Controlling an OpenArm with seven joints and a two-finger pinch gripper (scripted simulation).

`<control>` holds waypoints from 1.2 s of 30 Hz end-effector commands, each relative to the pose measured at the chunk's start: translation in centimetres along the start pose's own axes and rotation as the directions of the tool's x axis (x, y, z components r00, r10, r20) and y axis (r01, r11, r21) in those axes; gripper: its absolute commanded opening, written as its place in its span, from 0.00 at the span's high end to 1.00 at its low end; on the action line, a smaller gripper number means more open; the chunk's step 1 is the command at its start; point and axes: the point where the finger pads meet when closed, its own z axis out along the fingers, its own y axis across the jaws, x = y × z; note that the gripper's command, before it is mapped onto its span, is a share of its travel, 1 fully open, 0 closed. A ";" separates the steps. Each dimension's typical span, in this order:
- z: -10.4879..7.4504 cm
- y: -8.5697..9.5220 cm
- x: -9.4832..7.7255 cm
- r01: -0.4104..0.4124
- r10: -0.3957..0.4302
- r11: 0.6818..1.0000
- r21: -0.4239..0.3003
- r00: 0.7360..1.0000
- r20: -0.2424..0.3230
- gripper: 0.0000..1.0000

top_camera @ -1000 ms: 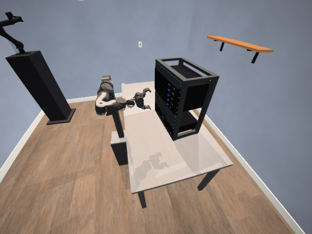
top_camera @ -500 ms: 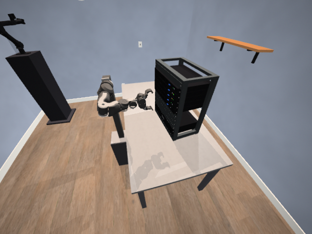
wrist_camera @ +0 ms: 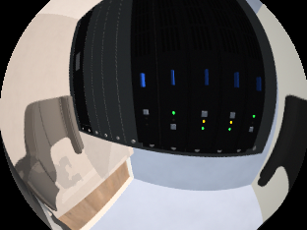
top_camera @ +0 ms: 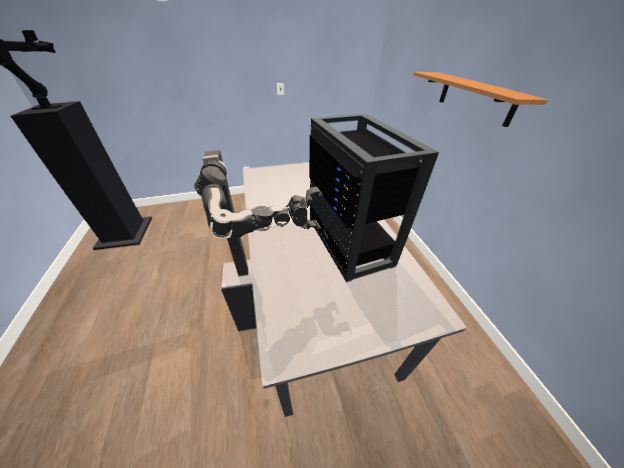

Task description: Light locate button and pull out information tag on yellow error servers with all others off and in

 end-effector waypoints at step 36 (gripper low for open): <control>4.7 -2.7 -2.2 0.007 -0.007 1.000 0.000 1.000 -0.024 0.00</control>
